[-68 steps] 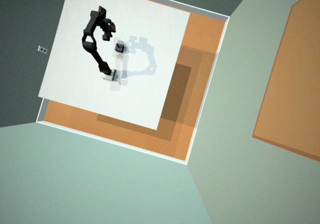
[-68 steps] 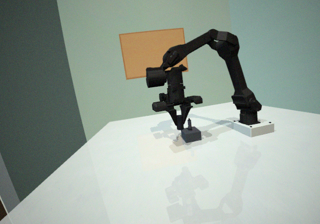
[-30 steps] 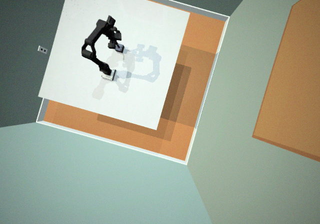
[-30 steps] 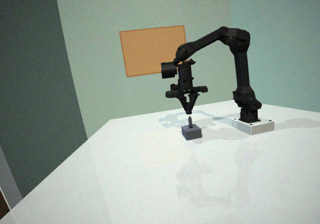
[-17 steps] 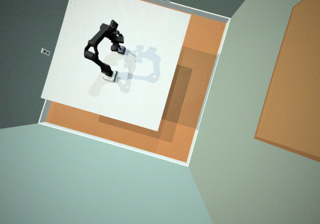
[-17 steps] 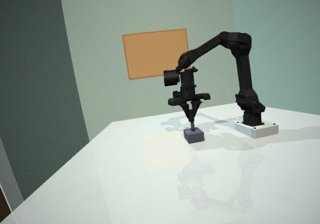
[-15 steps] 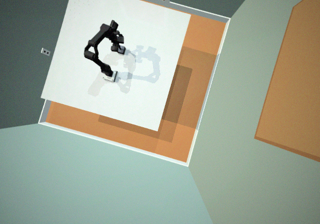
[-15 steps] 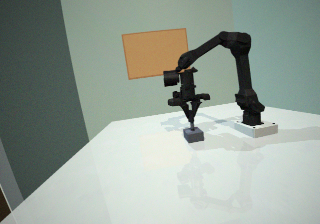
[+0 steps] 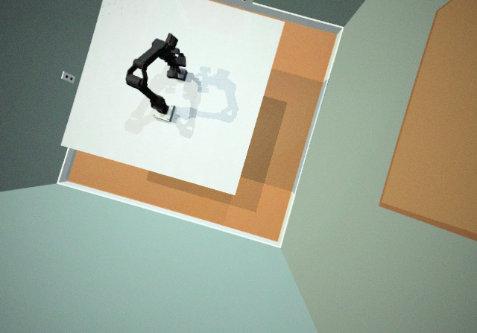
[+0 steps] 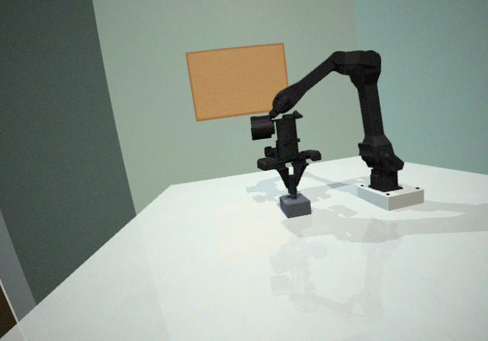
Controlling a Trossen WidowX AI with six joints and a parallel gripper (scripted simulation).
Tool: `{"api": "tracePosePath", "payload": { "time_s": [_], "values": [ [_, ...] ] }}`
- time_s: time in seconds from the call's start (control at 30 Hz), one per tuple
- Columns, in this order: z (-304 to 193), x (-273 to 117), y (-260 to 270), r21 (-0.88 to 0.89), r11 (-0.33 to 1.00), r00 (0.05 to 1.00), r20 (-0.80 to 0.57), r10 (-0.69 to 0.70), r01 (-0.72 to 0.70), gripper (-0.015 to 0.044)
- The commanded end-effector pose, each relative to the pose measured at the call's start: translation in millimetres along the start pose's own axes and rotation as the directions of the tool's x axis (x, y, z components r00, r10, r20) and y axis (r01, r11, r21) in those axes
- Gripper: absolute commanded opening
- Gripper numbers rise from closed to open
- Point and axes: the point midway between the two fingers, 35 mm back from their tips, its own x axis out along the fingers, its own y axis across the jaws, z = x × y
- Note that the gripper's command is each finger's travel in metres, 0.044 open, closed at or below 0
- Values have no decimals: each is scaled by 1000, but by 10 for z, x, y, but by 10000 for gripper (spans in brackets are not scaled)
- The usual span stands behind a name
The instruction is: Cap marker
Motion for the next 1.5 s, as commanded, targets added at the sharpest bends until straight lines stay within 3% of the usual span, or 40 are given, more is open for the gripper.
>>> {"api": "tracePosePath", "payload": {
  "time_s": [0.0,0.37,0.93,1.17,1.3,1.37,1.47],
  "values": [
    [-8,58,-17,-3,1000,1000,-3,-4,4,0],
    [-8,60,-18,-3,1000,1000,-3,-4,4,0],
    [-5,54,-16,0,1000,1000,-1,-4,4,440],
    [-1,-617,-3,0,1000,1000,-2,-4,4,440],
    [-3,-697,-13,0,1000,1000,-2,-4,4,440],
    [-3,-692,-13,-66,998,1000,-2,-4,4,387],
    [1,-673,-16,-341,940,1000,-2,-4,3,309]
  ]
}}
